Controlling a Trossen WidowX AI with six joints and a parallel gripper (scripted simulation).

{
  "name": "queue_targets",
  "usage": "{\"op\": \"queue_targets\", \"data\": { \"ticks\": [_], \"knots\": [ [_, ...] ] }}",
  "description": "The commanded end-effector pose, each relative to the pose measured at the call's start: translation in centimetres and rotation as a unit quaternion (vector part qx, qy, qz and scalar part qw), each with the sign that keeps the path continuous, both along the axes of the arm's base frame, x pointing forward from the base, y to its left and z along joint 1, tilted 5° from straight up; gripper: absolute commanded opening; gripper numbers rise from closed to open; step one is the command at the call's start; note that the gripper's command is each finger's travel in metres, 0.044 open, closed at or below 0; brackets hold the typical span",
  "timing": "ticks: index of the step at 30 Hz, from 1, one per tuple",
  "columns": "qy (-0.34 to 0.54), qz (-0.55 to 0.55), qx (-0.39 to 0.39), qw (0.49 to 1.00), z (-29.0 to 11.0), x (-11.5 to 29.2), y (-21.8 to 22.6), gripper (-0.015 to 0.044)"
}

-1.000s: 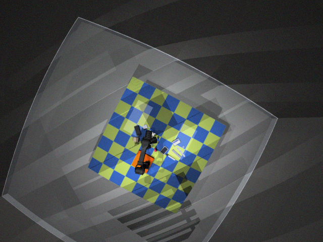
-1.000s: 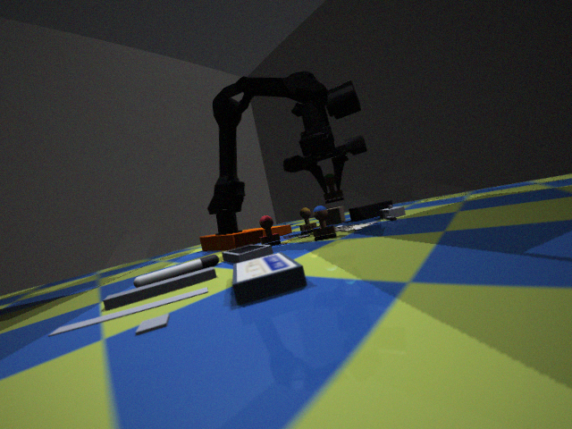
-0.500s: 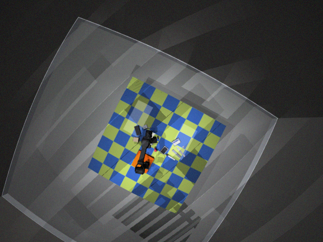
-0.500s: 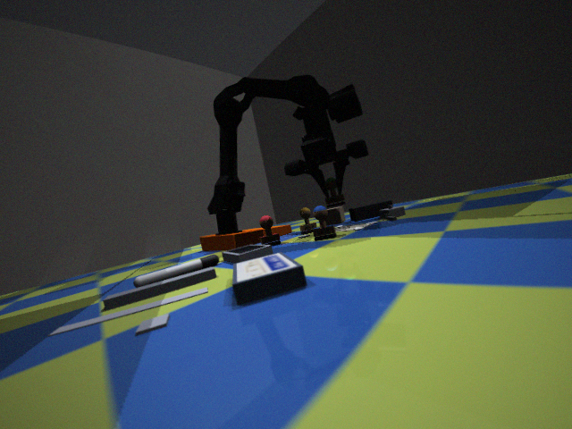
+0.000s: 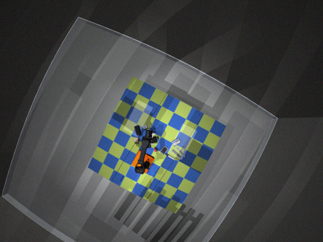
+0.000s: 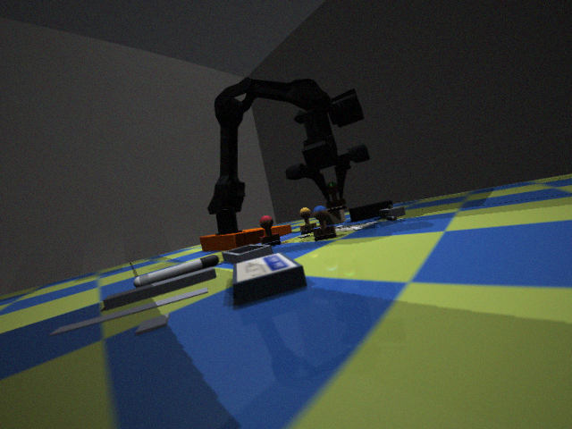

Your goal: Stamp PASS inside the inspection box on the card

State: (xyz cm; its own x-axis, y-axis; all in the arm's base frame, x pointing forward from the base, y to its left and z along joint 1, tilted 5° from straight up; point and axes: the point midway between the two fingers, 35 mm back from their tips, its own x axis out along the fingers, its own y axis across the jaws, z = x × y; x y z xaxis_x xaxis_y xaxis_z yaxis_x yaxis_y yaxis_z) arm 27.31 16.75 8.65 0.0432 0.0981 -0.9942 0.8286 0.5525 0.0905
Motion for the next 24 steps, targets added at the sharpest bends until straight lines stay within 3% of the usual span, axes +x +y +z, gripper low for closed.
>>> {"op": "queue_targets", "data": {
  "ticks": [1, 24],
  "knots": [
    [0.003, -0.002, -0.004, 1.0, -0.6, -0.1, -0.1, 0.0],
    [0.003, -0.002, -0.005, 1.0, -2.1, -0.1, 0.0, 0.0]
  ]
}}
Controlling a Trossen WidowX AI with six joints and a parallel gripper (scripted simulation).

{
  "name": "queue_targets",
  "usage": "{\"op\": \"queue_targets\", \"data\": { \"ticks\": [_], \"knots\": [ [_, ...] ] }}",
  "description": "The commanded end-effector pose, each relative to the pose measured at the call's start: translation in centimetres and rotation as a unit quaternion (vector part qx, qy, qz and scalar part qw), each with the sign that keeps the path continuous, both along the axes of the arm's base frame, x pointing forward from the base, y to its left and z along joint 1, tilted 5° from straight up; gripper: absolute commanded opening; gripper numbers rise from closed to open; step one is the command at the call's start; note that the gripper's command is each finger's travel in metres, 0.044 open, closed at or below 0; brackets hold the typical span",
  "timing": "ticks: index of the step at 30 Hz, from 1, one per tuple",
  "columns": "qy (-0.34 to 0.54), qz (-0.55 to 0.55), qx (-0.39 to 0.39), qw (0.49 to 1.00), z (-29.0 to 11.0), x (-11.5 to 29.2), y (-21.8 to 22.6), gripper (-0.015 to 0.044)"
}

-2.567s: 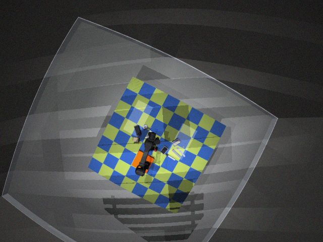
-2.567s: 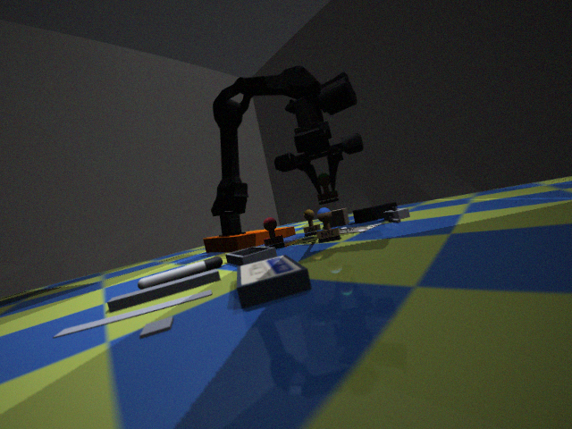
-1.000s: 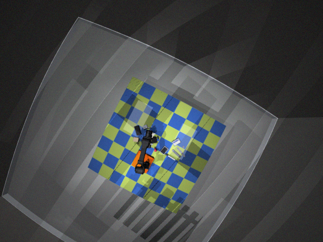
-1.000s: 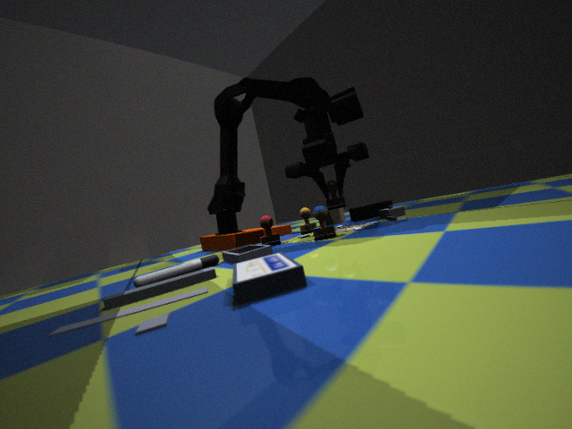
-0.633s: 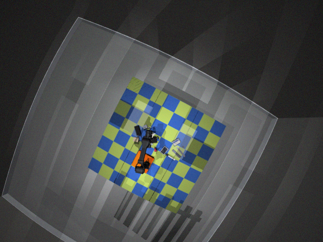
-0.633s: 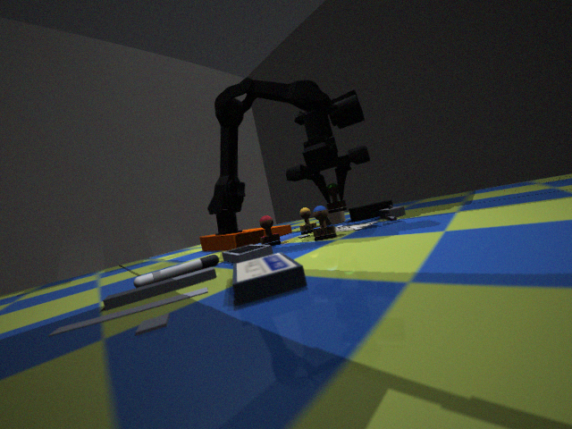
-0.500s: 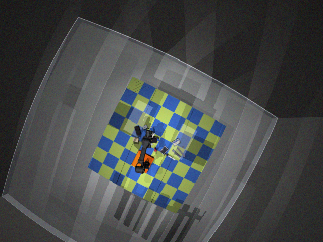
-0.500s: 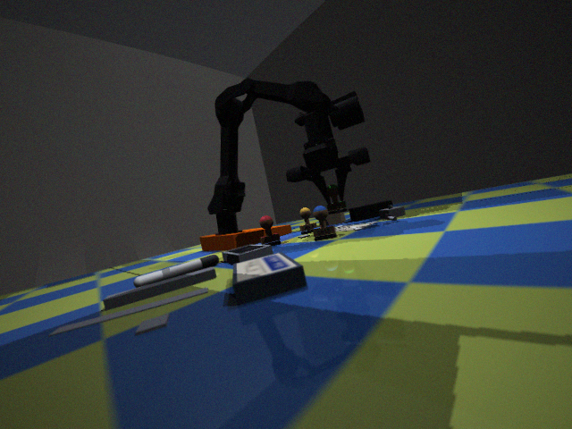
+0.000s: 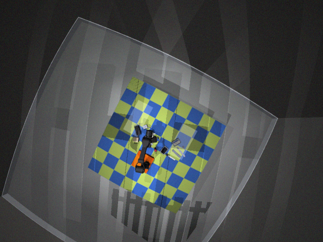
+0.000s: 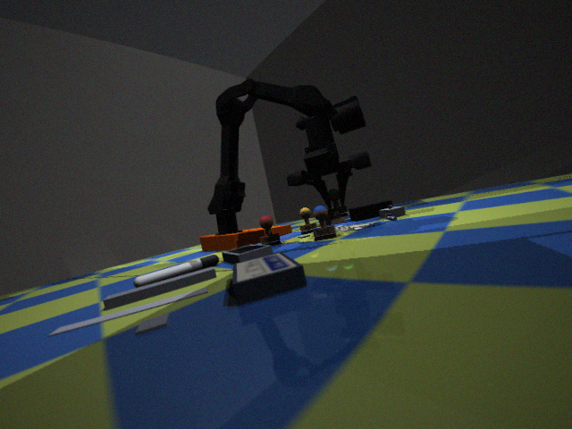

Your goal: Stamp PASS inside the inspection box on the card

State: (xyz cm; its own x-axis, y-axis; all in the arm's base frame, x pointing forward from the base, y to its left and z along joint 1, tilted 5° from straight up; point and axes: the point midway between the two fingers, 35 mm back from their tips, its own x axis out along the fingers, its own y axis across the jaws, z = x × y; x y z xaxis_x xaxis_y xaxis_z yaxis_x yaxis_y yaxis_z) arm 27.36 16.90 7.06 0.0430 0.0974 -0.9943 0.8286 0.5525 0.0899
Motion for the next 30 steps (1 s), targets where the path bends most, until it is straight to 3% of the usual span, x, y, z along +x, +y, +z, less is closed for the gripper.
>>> {"op": "queue_targets", "data": {
  "ticks": [1, 30],
  "knots": [
    [0.003, -0.002, -0.004, 1.0, -0.6, -0.2, -0.1, 0.0],
    [0.003, -0.002, -0.005, 1.0, -2.4, -0.3, 0.0, 0.0]
  ]
}}
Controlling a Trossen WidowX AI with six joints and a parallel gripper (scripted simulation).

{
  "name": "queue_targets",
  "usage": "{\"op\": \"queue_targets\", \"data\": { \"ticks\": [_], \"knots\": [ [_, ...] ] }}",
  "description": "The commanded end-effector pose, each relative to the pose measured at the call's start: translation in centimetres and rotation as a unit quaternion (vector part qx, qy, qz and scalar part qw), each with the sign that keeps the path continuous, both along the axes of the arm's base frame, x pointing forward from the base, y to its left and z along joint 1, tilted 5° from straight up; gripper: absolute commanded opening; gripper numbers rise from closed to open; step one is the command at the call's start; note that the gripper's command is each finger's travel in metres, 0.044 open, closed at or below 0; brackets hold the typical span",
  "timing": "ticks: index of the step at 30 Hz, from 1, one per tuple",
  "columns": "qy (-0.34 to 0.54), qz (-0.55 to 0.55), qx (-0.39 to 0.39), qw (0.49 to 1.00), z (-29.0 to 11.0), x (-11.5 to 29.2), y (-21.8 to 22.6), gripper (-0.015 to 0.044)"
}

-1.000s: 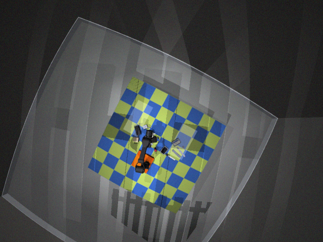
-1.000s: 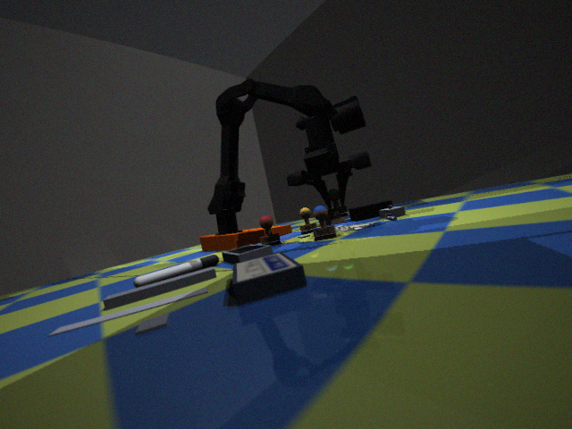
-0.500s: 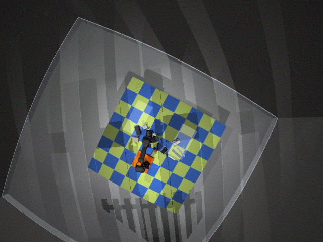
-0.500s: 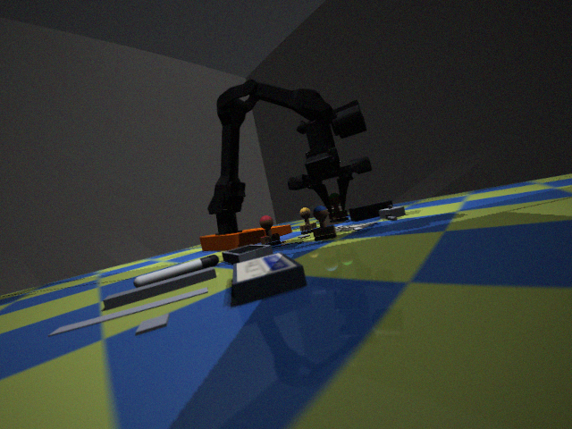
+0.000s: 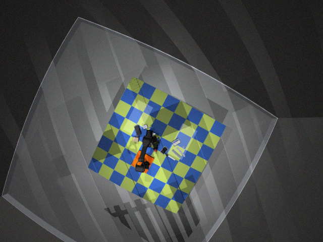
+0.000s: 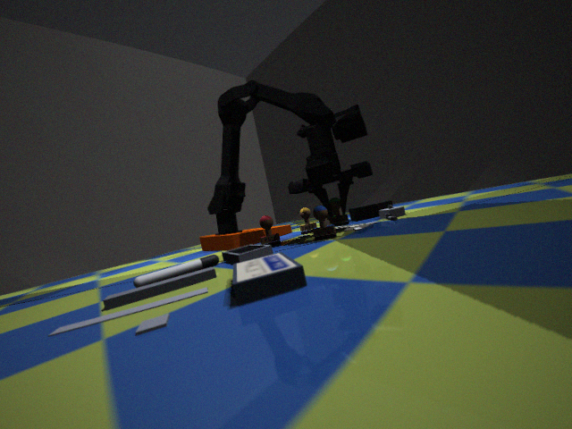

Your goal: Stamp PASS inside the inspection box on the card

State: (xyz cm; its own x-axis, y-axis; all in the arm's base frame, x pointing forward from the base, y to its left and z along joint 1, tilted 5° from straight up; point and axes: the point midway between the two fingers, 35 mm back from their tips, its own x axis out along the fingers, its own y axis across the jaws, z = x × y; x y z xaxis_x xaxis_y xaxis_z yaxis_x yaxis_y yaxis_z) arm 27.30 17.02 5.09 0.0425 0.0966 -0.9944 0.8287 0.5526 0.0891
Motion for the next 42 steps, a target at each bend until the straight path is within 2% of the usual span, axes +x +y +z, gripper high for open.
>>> {"op": "queue_targets", "data": {
  "ticks": [1, 42],
  "knots": [
    [0.003, -0.002, -0.004, 1.0, -0.51, -0.19, -0.16, 0.0],
    [0.003, -0.002, -0.004, 1.0, -1.03, -0.18, -0.11, 0.0]
  ]
}}
